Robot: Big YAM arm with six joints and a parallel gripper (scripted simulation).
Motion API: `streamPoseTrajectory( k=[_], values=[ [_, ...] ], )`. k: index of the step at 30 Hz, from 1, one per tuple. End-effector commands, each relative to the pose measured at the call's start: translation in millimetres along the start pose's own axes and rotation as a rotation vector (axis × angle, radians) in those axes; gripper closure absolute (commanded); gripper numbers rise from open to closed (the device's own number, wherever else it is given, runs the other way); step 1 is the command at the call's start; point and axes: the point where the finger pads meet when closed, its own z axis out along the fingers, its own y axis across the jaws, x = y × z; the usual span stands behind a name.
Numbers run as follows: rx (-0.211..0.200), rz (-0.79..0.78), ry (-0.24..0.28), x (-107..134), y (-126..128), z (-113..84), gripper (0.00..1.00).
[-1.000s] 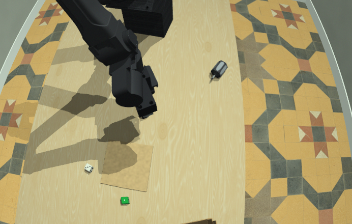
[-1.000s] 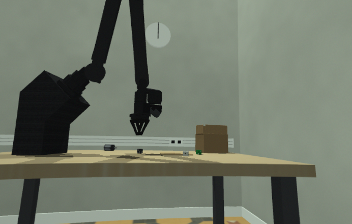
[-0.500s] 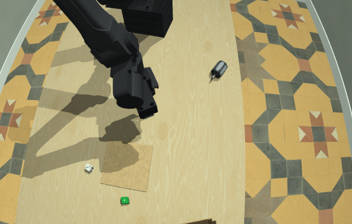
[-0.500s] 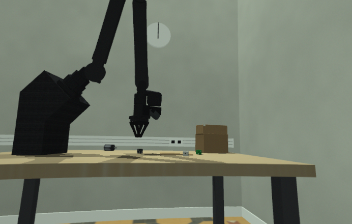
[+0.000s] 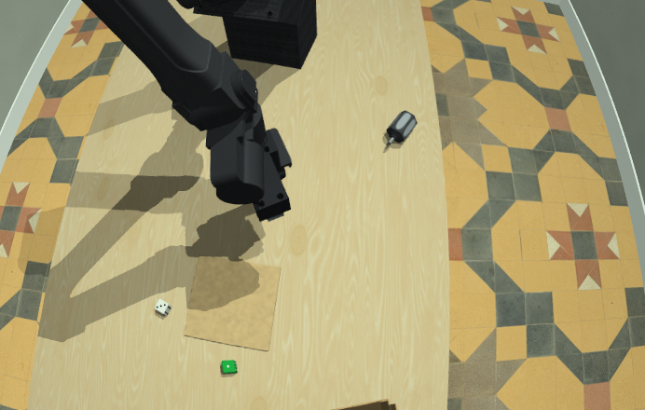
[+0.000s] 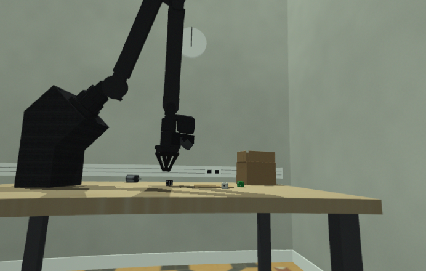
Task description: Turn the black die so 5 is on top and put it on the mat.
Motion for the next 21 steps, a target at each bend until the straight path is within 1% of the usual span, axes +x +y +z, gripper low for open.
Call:
streamPoseTrajectory(
  k=[1,14,21],
  values=[
    [0.012,0.001,-0.019,-10,-7,6.7,0.66],
    [0.012,-0.001,-0.018,-9,-7,21.8,0.66],
    [0.016,0.003,-0.026,-12,-9,23.7,0.66]
  ],
)
